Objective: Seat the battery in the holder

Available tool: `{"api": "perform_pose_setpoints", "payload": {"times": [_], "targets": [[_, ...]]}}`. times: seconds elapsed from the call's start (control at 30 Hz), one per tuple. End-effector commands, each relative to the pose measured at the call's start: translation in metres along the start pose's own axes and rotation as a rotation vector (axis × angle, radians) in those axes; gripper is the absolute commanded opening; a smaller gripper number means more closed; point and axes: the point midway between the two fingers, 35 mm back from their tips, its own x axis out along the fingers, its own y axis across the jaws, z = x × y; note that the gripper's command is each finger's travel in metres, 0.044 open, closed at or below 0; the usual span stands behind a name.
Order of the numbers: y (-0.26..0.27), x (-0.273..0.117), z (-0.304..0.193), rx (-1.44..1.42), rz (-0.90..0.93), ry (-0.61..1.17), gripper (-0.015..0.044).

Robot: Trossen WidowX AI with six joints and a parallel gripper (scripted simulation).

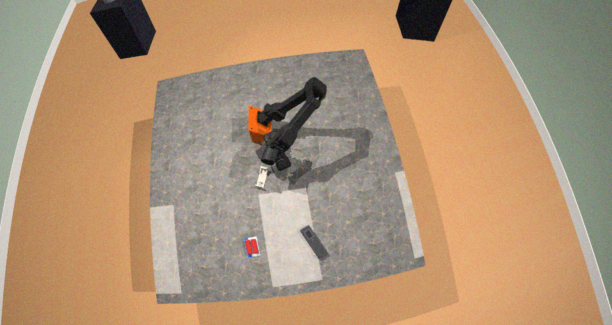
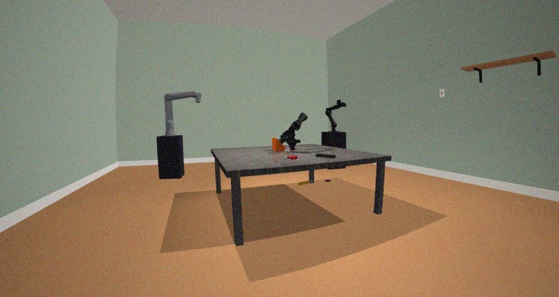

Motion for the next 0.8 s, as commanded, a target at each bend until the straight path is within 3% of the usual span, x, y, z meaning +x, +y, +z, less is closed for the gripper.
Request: {"api": "perform_pose_setpoints", "payload": {"times": [0.0, 0.23, 0.77], "targets": [[0.003, -0.025, 0.002, -0.012, 0.009, -0.014, 0.008], [0.003, -0.036, 0.002, 0.023, 0.01, -0.012, 0.008], [0.029, -0.051, 0.039, 0.856, 0.016, -0.013, 0.008]]}}
